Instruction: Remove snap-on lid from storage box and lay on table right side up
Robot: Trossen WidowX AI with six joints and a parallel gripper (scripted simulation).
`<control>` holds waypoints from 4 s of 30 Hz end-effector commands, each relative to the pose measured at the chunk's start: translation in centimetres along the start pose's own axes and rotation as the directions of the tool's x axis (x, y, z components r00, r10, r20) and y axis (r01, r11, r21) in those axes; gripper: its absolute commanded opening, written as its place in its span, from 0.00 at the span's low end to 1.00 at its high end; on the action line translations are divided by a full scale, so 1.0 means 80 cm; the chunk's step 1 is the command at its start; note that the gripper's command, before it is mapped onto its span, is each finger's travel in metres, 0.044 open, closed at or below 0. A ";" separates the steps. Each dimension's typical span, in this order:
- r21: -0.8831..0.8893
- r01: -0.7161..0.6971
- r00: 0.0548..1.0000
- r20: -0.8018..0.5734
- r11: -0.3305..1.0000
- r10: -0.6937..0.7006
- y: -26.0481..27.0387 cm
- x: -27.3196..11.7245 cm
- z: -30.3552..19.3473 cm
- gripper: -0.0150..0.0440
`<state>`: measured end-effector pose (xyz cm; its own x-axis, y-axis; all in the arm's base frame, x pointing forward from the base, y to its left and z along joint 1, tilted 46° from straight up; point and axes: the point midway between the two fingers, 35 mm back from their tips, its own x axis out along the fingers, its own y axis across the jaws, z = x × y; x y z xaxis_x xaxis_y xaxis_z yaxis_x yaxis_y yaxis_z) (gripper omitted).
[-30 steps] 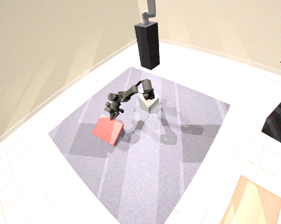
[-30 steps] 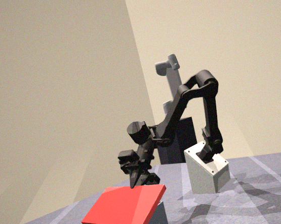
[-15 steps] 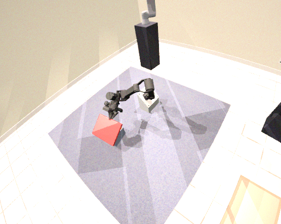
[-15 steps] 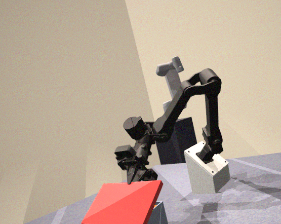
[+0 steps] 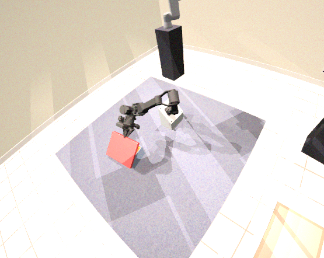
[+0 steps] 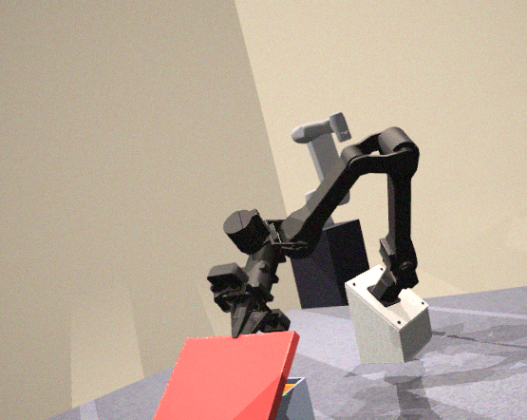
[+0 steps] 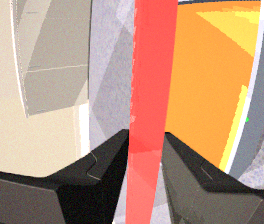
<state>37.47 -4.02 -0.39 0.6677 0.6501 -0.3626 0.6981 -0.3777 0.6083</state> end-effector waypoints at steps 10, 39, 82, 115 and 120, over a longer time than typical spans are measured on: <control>-0.019 -0.008 1.000 -0.002 1.000 0.008 0.031 -0.006 -0.001 0.25; -0.020 -0.007 1.000 -0.001 1.000 0.007 0.068 -0.035 -0.002 0.25; -0.016 -0.006 1.000 -0.002 1.000 0.006 0.060 -0.043 -0.086 0.25; -0.013 -0.006 1.000 -0.003 1.000 0.006 0.053 -0.050 -0.168 0.25; -0.013 -0.006 1.000 -0.003 1.000 0.006 0.052 -0.050 -0.181 0.25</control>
<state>34.29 0.92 13.37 0.6674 0.6547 -0.3548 0.6912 -0.3673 0.6224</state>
